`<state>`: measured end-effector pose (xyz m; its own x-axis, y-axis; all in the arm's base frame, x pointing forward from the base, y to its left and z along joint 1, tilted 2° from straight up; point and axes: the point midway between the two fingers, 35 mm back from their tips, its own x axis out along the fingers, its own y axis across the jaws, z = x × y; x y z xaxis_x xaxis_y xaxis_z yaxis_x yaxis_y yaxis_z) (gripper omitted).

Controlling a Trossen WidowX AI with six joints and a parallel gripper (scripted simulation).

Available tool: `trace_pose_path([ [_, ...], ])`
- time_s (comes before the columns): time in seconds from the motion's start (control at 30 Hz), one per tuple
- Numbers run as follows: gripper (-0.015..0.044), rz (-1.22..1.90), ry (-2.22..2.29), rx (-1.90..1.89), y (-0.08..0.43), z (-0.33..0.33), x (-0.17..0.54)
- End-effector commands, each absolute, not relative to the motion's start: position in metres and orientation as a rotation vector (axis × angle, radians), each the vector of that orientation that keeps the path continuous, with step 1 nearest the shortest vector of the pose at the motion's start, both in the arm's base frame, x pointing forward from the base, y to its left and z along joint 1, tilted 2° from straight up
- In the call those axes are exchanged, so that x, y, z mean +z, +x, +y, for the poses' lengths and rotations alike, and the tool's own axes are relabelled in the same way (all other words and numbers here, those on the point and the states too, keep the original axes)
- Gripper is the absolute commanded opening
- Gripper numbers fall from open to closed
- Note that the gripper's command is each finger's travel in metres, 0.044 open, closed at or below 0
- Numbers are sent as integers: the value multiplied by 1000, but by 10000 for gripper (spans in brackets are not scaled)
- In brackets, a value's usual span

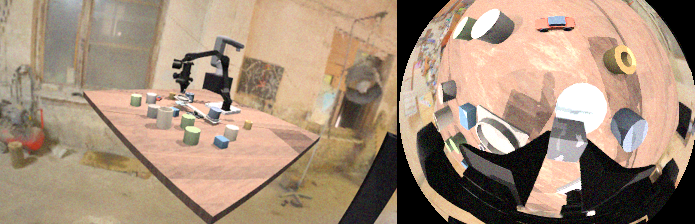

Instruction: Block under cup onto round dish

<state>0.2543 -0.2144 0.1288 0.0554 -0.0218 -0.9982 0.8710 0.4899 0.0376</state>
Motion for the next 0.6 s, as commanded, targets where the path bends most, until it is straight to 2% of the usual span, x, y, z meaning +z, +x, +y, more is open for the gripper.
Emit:
trace_pose_path([
  [0.0,0,1341,820,-804,238,-227,115],
  [0.57,0,1342,819,-805,229,-235,64],
])
